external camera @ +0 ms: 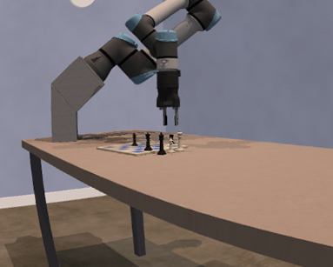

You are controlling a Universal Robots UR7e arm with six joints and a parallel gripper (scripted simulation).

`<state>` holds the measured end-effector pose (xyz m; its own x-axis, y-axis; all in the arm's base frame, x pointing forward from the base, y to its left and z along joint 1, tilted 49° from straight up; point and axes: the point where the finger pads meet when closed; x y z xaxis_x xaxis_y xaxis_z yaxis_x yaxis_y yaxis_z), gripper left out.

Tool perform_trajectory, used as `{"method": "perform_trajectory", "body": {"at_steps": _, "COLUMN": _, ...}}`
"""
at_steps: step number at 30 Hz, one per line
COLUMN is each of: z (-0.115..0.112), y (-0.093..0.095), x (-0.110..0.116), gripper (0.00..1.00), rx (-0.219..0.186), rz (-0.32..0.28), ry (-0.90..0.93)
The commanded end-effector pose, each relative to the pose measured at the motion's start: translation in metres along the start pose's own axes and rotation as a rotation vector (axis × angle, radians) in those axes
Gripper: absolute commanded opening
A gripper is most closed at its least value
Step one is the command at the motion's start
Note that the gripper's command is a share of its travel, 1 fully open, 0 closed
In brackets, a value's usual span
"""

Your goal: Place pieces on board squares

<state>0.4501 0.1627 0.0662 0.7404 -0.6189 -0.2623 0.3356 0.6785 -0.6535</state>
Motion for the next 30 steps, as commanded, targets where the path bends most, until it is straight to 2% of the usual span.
{"method": "perform_trajectory", "body": {"at_steps": 1, "z": 0.0, "y": 0.007, "x": 0.0, "gripper": 0.73, "rx": 0.001, "rz": -0.001, "ry": 0.0}}
{"method": "perform_trajectory", "body": {"at_steps": 16, "z": 0.0, "y": 0.022, "x": 0.0, "gripper": 0.73, "rx": 0.001, "rz": -0.001, "ry": 0.0}}
{"method": "perform_trajectory", "body": {"at_steps": 30, "z": 0.0, "y": 0.024, "x": 0.0, "gripper": 0.73, "rx": 0.001, "rz": -0.001, "ry": 0.0}}
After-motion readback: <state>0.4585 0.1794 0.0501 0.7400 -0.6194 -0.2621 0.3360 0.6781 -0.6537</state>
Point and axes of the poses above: the point where the finger pads meet when closed, its own y axis out along the fingers, its own z axis across the jaws, x = y × z, and after that the axes turned 10 degrees about -y, right-handed
